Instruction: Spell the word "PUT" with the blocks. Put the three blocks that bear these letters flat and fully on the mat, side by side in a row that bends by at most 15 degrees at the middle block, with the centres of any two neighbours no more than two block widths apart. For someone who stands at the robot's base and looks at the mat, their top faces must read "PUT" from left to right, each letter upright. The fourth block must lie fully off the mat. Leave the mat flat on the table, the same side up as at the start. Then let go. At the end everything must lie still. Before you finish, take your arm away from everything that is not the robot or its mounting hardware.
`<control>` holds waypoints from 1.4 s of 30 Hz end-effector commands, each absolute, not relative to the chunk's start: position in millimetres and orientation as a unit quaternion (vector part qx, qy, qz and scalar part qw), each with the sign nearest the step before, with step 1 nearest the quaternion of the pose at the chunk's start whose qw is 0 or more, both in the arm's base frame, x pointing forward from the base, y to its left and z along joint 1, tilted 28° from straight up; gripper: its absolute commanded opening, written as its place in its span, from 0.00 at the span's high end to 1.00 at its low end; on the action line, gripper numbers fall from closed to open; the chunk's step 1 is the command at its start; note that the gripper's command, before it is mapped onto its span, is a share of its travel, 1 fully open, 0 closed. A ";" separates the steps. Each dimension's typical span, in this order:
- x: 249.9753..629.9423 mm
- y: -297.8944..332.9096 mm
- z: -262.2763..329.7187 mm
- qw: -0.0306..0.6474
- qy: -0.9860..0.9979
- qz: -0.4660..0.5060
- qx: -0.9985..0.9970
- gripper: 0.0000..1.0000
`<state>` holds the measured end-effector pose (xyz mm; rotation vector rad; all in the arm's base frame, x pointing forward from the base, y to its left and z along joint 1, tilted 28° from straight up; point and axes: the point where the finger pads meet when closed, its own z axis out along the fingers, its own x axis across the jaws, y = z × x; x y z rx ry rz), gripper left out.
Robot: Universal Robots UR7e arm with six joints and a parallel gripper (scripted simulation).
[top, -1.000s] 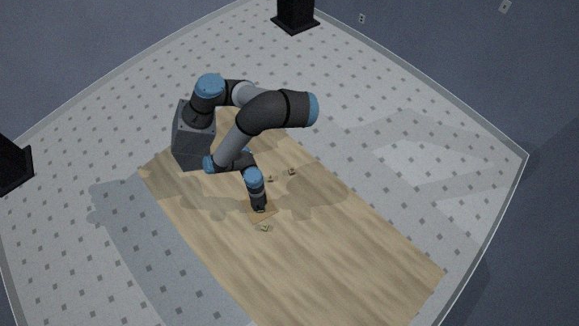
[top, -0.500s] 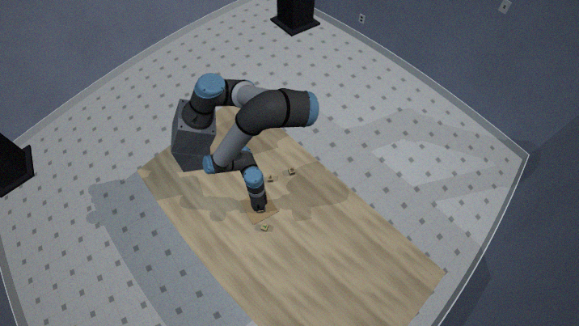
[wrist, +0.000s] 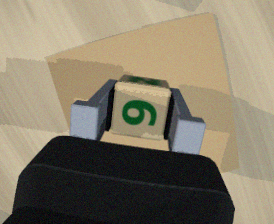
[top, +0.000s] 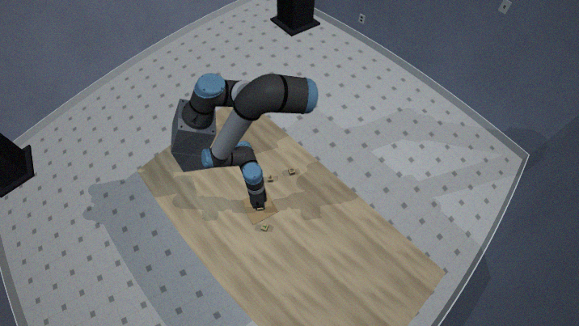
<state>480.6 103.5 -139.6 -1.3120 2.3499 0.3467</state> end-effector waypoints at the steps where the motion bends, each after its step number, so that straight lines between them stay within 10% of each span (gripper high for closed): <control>1: 473.9 95.7 -123.4 0.211 0.846 0.127 -0.472 0.43; 42: 466.8 67.1 -88.5 0.214 0.835 0.121 -0.492 0.43</control>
